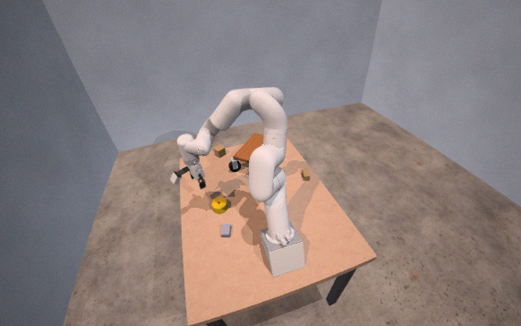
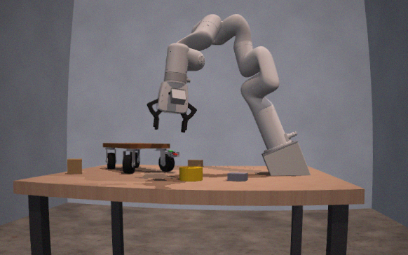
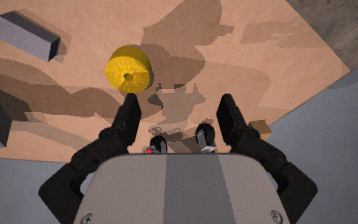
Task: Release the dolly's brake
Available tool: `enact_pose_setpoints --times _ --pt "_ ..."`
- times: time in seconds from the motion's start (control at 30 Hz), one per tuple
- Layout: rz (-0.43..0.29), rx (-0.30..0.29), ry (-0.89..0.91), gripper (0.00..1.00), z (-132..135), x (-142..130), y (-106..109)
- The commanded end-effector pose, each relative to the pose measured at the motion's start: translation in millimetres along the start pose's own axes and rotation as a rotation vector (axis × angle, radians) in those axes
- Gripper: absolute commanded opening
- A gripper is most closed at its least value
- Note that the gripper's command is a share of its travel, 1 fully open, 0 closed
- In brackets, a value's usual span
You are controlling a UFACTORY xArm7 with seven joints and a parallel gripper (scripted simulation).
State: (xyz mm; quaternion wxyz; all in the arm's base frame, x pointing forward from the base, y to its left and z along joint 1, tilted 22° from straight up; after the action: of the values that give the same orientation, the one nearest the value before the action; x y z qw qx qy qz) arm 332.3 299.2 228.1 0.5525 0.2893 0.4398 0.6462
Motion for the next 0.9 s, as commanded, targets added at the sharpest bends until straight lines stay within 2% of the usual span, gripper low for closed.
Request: enact_pose_setpoints --times 0.0,0.53,0.57,0.6,0.63,0.67,0.7,0.83,0.87 --pt "0.002 -0.003 0.0 1.0 1.2 0.8 1.4" --pt "0.002 -0.003 0.0 1.0 1.2 0.8 1.4" --pt "0.0 -0.003 -0.01 0.0 2.5 -2.4 1.5" --pt "-0.011 0.001 -0.065 0.0 9.6 -21.2 1.8" --pt "-0.032 0.01 -0.182 0.0 21.5 -61.4 3.3" --pt "-0.045 0.019 -0.284 0.0 18.7 -70.9 4.9" --pt "-0.04 0.022 -0.305 0.0 14.1 -77.9 6.5" --pt "-0.066 0.038 -0.497 0.0 23.0 -125.0 8.6" --pt "-0.059 0.044 -0.55 0.0 17.4 -137.4 10.5"
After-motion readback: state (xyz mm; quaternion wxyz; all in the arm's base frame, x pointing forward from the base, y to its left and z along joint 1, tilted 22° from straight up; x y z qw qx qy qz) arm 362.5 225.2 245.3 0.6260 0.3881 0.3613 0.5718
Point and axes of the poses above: the point where the finger pads meet when closed, its own y axis back along the fingers, its own z axis across the jaws, x = y × z, the point moved 2 cm from there along y, back along the fingers, and after that the axes turned 9 degrees about -y, right-handed, at the moved point
